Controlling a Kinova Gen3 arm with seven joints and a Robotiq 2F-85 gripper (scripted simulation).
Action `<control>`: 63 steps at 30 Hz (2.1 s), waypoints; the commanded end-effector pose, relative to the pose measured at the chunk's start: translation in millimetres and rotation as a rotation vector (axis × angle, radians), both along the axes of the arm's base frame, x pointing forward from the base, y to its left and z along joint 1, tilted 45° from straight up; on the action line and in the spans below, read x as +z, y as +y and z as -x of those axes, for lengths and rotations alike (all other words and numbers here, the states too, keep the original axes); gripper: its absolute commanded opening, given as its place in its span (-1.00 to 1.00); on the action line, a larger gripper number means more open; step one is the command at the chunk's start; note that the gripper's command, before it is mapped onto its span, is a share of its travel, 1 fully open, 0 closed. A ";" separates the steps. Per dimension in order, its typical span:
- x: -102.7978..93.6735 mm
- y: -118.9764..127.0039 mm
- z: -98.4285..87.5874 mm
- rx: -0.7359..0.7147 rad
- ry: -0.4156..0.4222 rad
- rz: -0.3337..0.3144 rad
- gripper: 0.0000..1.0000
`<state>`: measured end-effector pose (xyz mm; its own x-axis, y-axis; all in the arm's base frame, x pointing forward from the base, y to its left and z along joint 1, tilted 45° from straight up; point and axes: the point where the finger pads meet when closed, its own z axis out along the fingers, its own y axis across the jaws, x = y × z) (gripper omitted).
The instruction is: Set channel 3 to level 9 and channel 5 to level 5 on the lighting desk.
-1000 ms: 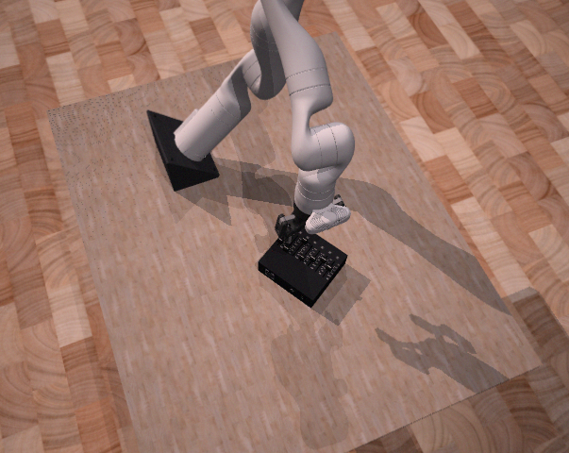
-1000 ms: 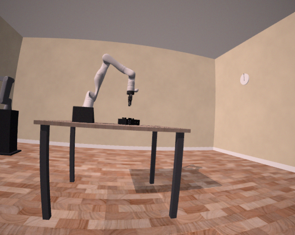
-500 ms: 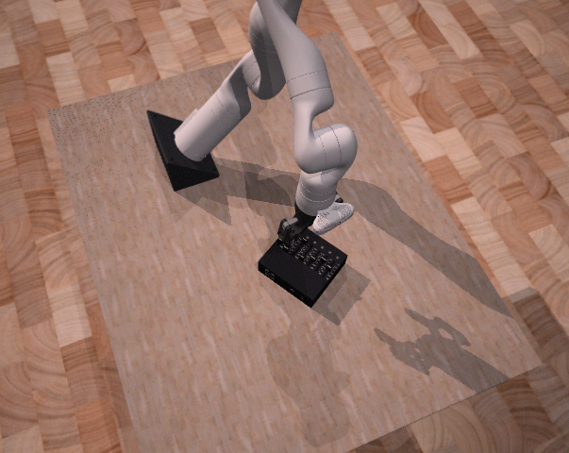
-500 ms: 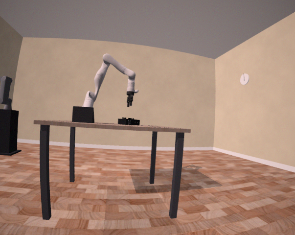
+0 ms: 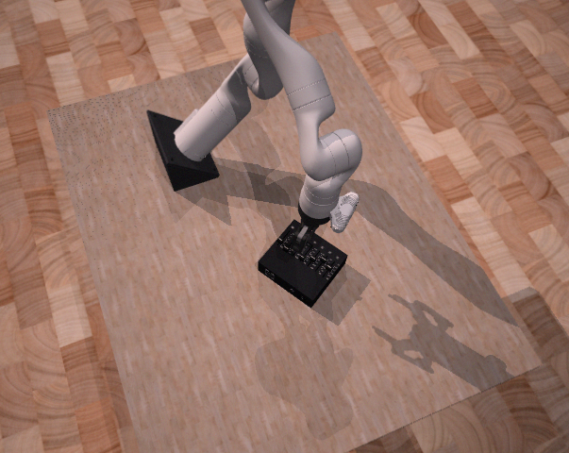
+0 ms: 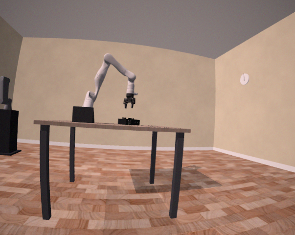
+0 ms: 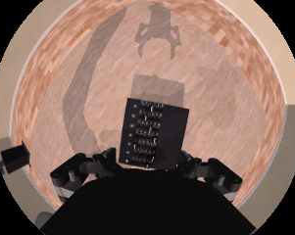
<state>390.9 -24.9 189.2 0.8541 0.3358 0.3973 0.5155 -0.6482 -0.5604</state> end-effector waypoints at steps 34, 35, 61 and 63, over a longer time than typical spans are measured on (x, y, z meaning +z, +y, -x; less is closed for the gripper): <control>-16.4 50.9 -15.3 0.937 -0.940 0.097 1.00; -16.5 51.4 -15.8 0.950 -0.954 0.099 1.00; -16.8 54.3 -18.4 1.009 -1.024 0.113 -1.00; -16.8 54.3 -18.4 1.009 -1.024 0.113 -1.00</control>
<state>409.0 29.9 172.1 -0.4019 0.6828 0.6101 0.9086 0.2151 0.3579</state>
